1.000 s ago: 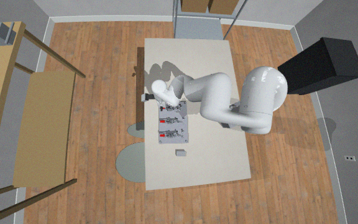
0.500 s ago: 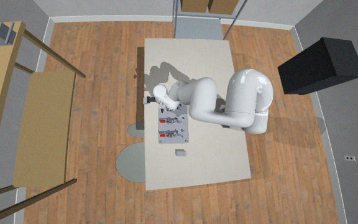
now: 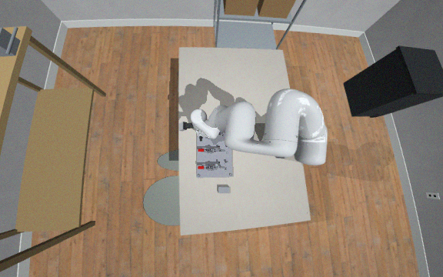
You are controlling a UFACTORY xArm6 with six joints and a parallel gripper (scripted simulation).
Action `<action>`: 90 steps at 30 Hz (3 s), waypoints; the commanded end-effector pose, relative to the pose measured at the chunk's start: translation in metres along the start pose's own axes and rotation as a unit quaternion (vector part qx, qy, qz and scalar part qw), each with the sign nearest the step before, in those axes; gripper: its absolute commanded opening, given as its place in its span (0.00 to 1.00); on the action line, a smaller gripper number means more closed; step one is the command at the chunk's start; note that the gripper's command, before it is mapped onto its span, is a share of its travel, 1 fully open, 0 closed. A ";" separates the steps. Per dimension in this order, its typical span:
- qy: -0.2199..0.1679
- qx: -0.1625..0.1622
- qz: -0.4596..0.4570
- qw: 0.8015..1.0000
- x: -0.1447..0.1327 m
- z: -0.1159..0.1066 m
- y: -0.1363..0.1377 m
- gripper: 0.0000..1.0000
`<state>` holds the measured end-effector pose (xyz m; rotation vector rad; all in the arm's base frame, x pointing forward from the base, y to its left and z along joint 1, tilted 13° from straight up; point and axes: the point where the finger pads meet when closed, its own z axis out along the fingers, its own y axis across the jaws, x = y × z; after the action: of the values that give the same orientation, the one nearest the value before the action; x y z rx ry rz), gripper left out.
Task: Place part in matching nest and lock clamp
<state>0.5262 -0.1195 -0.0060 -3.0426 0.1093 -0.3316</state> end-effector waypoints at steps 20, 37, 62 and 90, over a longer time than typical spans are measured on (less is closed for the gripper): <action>0.003 0.000 0.000 1.000 0.002 0.004 0.000 0.47; 0.003 0.000 0.000 1.000 0.004 0.029 0.001 0.47; 0.003 0.000 0.000 1.000 0.004 0.039 0.001 0.47; 0.003 0.000 0.000 1.000 0.004 0.039 0.001 0.00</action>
<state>0.5375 -0.1173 -0.0447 -3.0424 0.1092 -0.3339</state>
